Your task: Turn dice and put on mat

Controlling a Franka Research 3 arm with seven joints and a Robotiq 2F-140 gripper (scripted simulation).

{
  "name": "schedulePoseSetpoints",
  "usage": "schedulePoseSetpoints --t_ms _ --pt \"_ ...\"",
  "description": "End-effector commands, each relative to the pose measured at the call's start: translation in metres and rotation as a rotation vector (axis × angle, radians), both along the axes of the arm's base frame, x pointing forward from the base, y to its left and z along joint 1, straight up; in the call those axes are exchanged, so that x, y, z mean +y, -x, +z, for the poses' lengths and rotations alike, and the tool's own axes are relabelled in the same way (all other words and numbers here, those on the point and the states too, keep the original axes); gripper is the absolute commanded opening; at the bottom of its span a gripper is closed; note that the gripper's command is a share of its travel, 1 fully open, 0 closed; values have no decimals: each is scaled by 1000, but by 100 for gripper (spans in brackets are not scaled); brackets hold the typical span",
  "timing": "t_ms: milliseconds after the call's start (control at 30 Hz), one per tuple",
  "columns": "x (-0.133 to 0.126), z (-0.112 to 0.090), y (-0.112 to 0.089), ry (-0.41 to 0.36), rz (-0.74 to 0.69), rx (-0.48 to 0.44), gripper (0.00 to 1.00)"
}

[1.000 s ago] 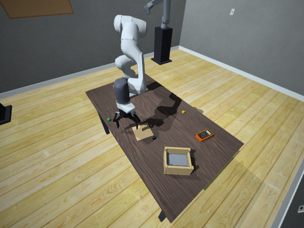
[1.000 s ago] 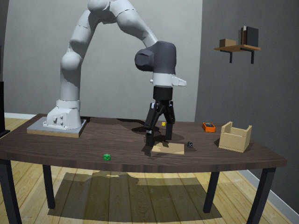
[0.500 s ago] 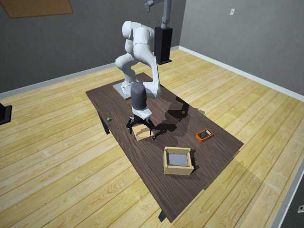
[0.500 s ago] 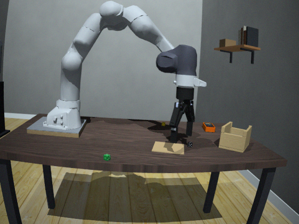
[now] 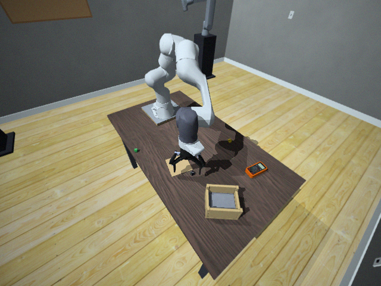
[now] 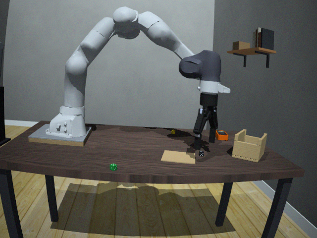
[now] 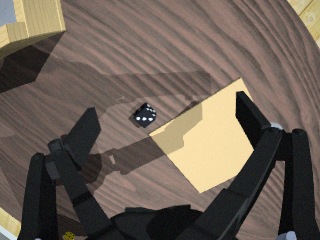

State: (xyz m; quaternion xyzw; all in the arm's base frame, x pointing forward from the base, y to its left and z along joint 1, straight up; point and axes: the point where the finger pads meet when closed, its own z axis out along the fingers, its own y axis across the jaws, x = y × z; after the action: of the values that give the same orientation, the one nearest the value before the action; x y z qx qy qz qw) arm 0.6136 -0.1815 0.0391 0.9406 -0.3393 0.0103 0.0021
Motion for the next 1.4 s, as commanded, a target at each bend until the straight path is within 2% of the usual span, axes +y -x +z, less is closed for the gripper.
schedulePoseSetpoints --t_ms 0,333,1367 --pt "9 -2 -5 -13 -50 17 100" --pt "13 -2 -12 -13 -50 17 100" --pt "14 -2 -12 -13 -50 17 100"
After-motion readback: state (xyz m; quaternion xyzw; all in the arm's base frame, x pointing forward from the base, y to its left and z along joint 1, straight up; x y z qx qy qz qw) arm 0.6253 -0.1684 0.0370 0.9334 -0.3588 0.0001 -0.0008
